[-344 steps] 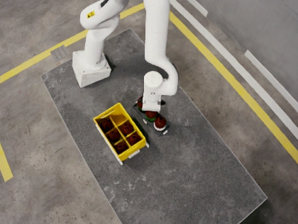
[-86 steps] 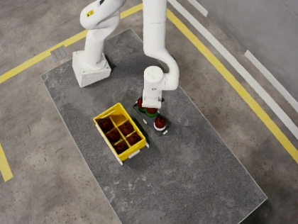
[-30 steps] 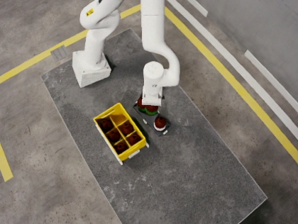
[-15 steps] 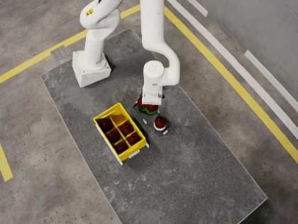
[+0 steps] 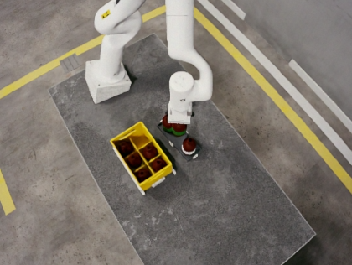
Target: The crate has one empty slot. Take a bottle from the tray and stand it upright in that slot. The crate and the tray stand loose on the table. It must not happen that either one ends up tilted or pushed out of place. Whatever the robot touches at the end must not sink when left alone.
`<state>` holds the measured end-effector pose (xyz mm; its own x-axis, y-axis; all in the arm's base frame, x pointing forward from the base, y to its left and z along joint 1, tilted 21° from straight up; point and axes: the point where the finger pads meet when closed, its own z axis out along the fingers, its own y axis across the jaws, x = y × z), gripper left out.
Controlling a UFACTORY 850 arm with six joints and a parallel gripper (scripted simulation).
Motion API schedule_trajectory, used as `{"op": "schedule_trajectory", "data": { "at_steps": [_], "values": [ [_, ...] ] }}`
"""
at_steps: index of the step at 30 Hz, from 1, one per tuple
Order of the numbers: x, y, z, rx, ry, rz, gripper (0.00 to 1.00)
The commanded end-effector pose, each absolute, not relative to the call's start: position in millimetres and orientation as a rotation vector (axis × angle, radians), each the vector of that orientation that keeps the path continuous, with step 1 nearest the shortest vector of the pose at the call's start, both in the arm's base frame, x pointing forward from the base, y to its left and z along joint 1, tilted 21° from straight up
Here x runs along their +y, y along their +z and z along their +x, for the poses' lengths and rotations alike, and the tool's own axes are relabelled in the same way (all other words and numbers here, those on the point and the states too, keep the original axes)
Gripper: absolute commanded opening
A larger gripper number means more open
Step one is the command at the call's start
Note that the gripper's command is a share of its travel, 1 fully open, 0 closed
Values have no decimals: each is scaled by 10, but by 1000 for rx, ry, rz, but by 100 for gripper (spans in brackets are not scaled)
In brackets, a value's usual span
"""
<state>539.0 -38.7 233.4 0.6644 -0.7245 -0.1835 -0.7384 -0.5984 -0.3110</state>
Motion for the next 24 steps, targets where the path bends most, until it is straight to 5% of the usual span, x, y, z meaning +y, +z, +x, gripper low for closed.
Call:
{"op": "schedule_trajectory", "data": {
  "at_steps": [1, 24],
  "values": [
    [-390, 2343, 5397, 1154, 51, -2522, 0],
    [-429, 2449, 5384, 1154, 51, -2522, 0]
  ]
}}
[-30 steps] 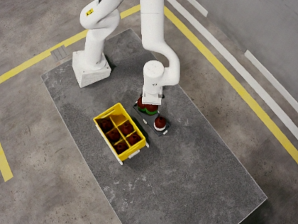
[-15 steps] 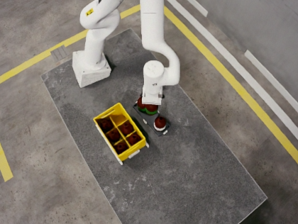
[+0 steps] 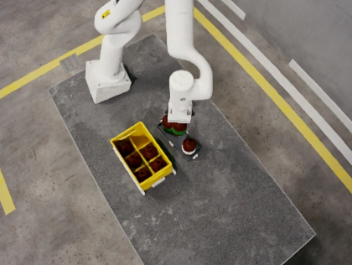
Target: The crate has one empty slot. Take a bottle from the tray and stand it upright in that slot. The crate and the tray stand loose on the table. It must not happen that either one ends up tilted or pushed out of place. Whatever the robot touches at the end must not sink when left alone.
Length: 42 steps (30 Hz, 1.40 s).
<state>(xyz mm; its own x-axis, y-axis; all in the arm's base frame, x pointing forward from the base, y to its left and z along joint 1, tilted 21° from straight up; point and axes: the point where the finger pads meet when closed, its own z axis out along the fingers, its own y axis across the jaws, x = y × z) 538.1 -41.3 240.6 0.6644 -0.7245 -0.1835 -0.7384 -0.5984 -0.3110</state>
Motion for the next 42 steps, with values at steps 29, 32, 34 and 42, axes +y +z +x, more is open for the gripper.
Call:
{"op": "schedule_trajectory", "data": {
  "at_steps": [29, 32, 34, 42],
  "values": [
    [-518, 2691, 5353, 1154, 51, -2522, 0],
    [-522, 2704, 5352, 1154, 51, -2522, 0],
    [-525, 2709, 5351, 1154, 51, -2522, 0],
    [-527, 2716, 5350, 1154, 51, -2522, 0]
  ]
}}
